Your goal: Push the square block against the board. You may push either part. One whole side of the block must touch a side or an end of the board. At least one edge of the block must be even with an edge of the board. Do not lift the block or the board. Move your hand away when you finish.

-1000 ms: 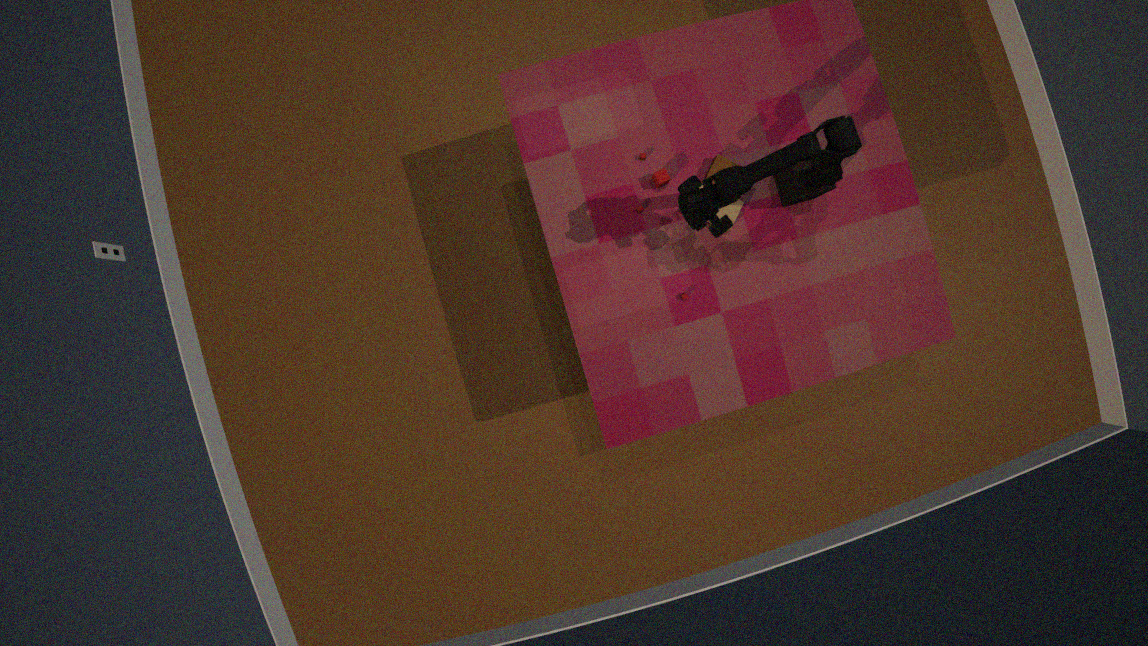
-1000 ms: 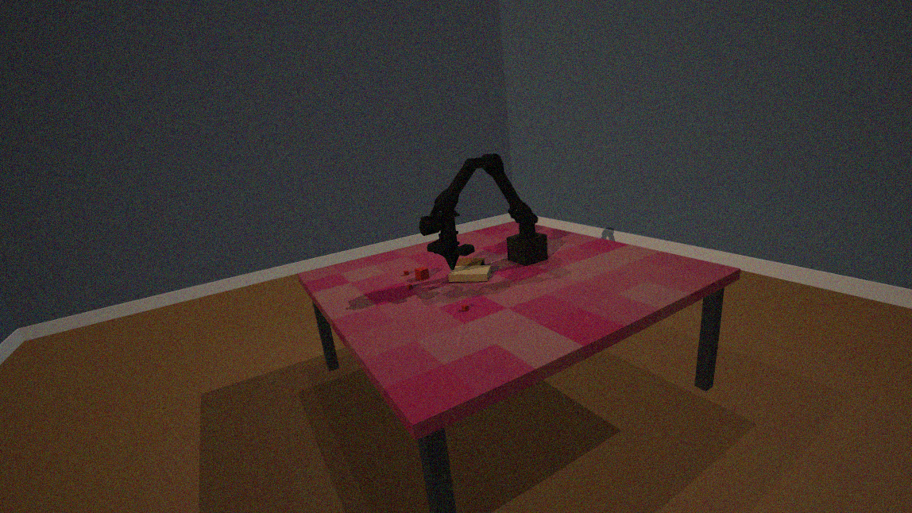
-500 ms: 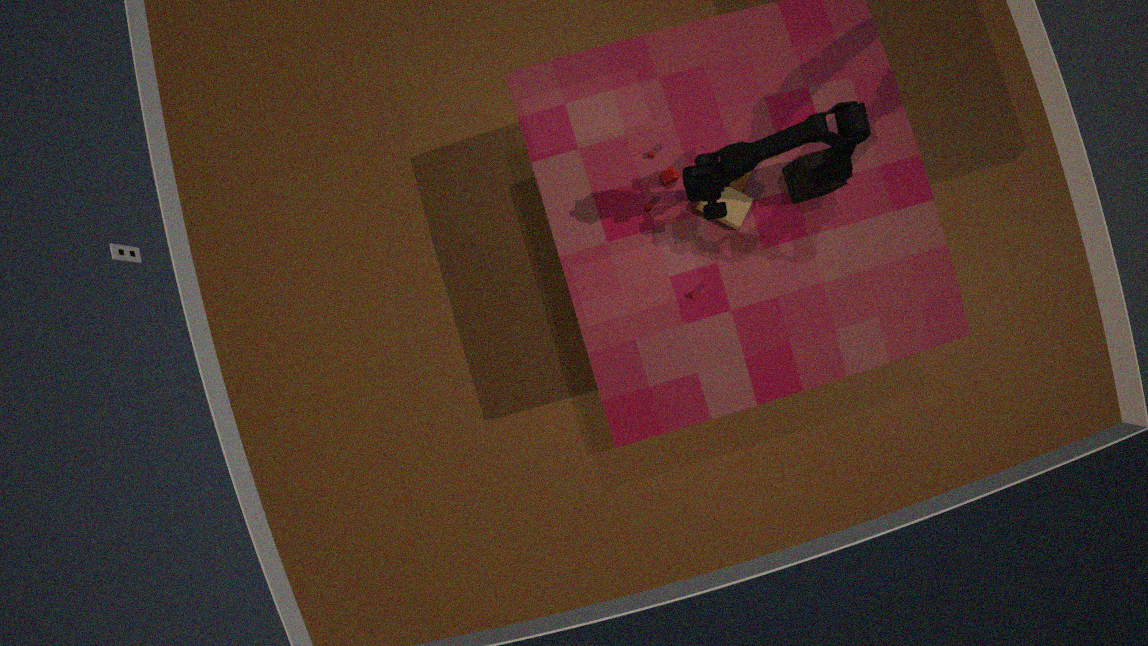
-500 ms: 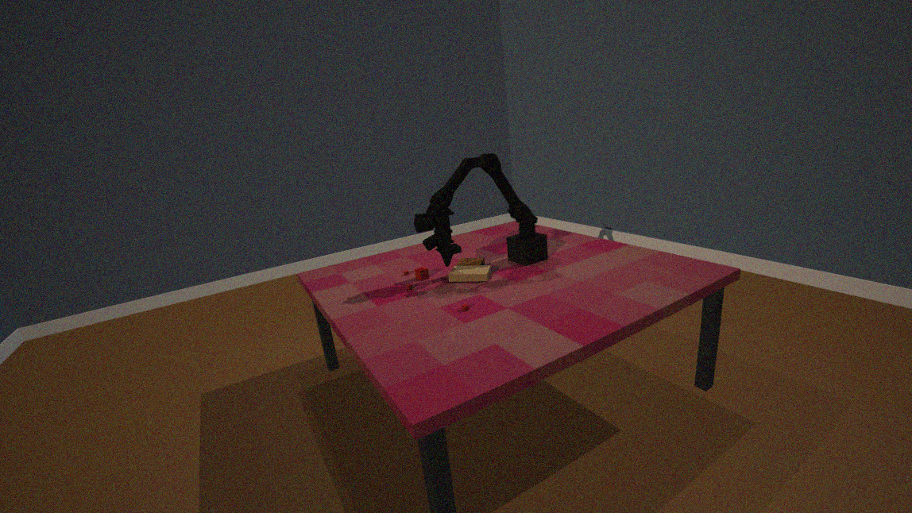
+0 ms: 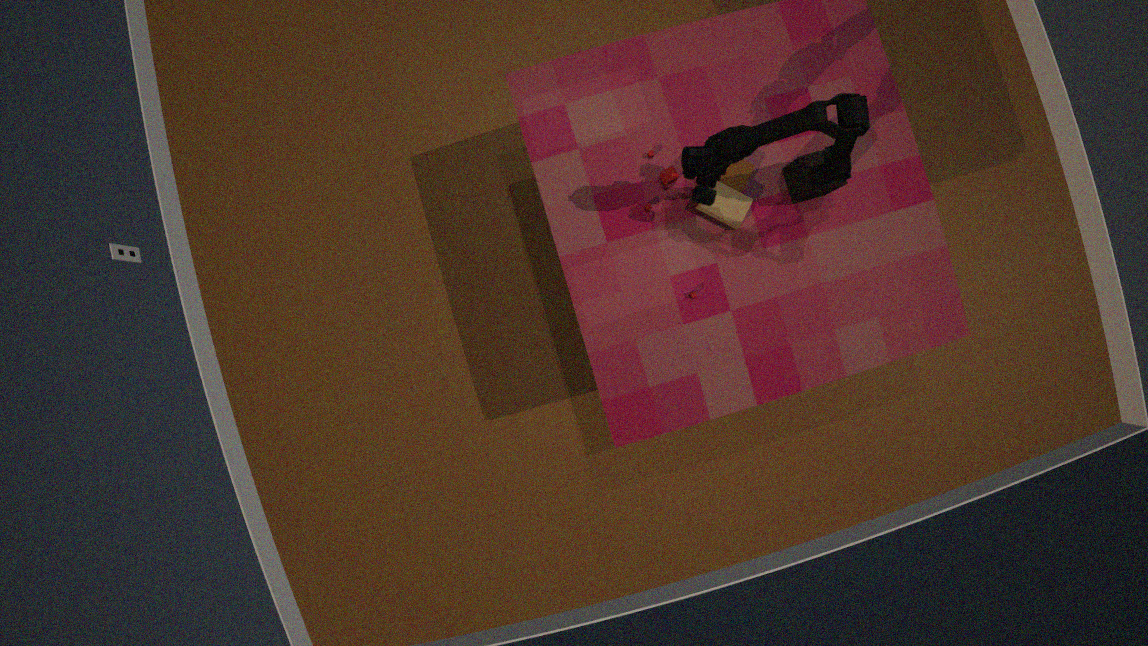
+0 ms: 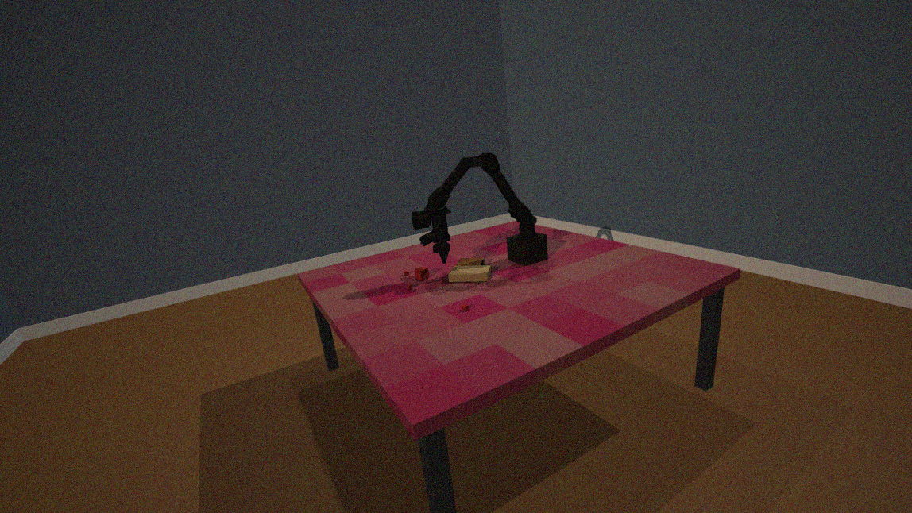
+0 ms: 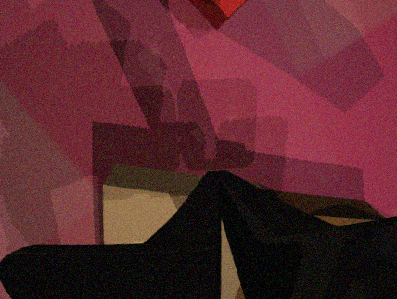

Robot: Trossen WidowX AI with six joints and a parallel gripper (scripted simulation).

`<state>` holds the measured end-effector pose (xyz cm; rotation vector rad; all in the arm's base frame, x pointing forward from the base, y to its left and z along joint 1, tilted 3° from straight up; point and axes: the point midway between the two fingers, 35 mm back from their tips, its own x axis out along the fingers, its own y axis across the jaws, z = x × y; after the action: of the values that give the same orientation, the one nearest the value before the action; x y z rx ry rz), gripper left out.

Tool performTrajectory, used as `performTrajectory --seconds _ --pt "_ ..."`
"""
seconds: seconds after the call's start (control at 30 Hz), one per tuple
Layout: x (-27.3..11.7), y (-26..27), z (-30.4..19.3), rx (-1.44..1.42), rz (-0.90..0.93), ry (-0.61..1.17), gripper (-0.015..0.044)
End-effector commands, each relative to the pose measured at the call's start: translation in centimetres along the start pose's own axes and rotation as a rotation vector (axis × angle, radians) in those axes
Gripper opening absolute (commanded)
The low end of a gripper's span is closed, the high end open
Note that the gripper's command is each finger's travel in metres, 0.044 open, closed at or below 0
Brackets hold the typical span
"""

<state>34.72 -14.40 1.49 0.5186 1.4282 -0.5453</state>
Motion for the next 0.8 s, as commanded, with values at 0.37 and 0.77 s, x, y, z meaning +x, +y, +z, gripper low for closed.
performTrajectory --seconds 0.37,0.77 --pt "5.1 0.1 -0.3 0.011 0.004 -0.004 0.0000" --pt "5.1 0.2 -2.0 0.011 0.004 -0.003 0.0000"
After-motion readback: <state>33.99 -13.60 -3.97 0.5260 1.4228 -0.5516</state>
